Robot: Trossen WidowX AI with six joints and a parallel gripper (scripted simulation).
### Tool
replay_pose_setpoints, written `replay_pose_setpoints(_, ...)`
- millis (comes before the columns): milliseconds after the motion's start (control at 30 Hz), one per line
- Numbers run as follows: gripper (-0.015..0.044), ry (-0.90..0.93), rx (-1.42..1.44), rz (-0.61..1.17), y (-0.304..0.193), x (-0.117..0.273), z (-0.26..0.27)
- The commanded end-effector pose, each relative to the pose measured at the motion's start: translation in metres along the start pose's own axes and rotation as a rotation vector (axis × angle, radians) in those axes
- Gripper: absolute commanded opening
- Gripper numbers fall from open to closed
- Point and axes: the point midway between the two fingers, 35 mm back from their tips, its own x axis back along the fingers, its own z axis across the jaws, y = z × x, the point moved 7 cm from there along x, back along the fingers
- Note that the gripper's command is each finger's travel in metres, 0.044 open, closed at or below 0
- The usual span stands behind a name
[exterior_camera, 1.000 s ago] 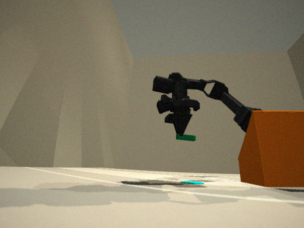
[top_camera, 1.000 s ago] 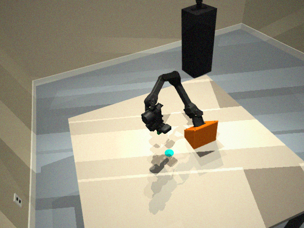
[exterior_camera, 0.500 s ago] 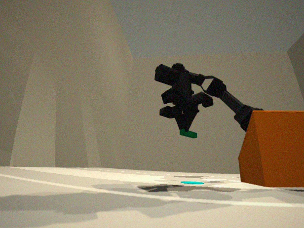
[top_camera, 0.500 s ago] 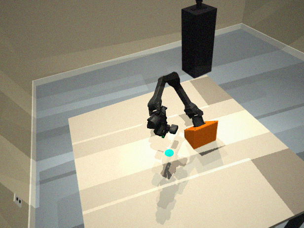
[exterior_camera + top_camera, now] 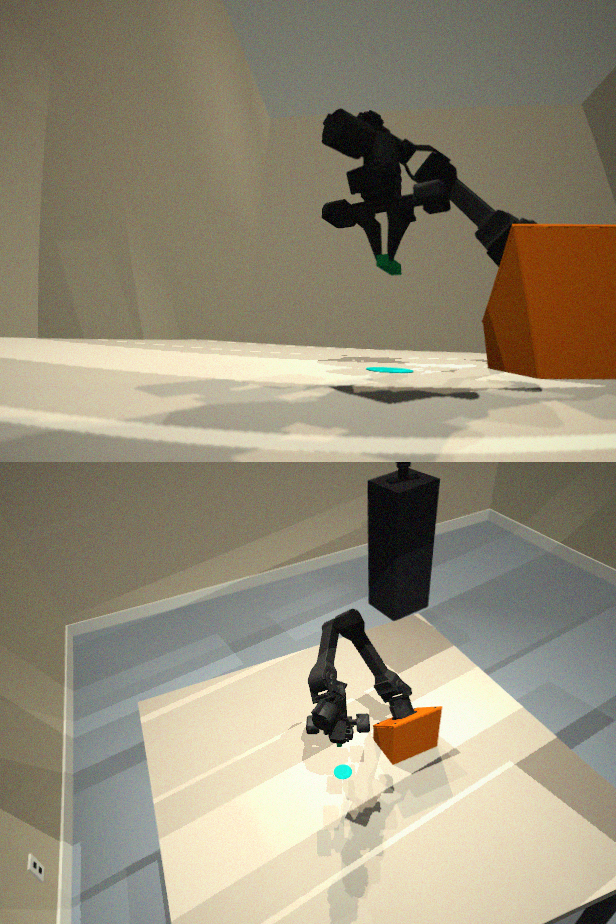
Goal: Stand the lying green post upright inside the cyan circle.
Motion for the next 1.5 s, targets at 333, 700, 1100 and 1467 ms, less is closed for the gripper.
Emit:
replay_pose_setpoints(333,0.0023,0.062,0.031,-0.026,-0.003,-0.007,0.002)
replay_pose_setpoints(700,0.0023,0.132,0.034,-0.072,-0.008,-0.014,0.001)
replay_pose_setpoints(1100,0.0023,0.201,0.038,-0.128,-0.014,-0.022,0.001)
replay_pose_setpoints(1467,0.0023,0.259,0.041,-0.186,-0.019,-0.028,0.0)
